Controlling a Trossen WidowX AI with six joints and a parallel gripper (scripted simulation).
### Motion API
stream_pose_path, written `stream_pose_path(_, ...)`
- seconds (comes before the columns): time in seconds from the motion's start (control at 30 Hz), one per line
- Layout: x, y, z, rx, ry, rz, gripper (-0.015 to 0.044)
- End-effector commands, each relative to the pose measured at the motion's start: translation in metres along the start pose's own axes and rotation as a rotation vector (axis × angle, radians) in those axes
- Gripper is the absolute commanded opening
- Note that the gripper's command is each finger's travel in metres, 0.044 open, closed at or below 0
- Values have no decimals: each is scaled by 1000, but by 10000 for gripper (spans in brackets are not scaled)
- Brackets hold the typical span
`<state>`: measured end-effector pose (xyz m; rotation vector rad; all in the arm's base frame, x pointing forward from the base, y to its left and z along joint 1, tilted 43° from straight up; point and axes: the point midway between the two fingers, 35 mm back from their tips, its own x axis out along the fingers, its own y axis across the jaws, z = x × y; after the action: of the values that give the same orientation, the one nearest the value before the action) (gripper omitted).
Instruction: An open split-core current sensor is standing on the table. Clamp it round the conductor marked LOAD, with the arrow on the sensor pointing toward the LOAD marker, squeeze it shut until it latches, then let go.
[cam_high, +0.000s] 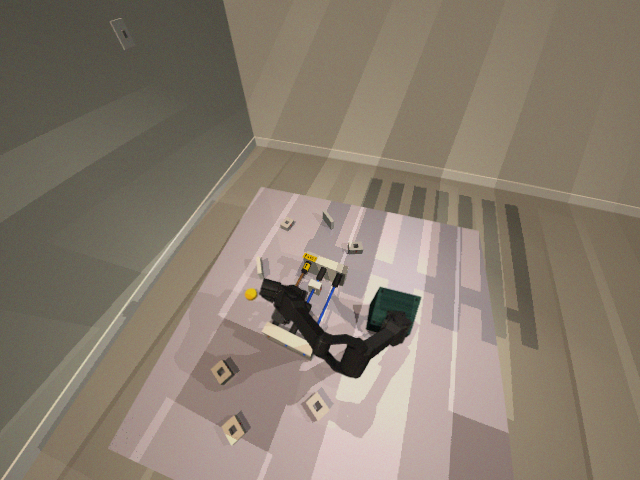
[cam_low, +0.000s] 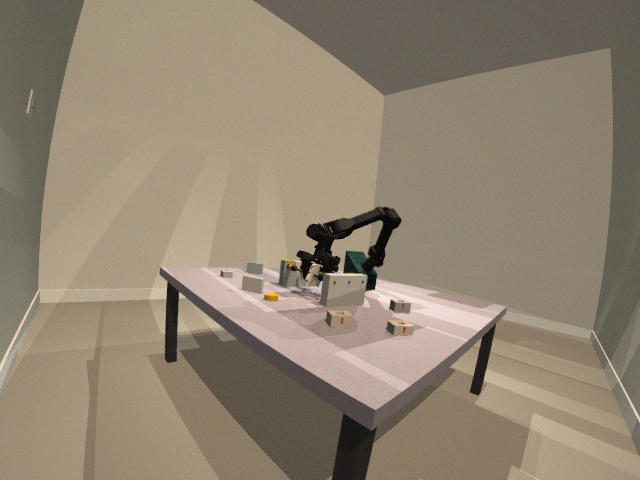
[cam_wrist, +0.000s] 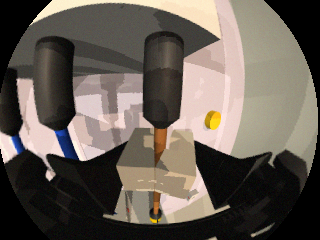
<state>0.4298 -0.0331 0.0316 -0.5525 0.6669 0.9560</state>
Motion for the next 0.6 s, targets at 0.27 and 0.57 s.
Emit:
stream_pose_path(0.27, -6, -5, -2, -5, 10, 160, 0)
stream_pose_path(0.57, -4, -2, -2, -1, 15, 179, 0)
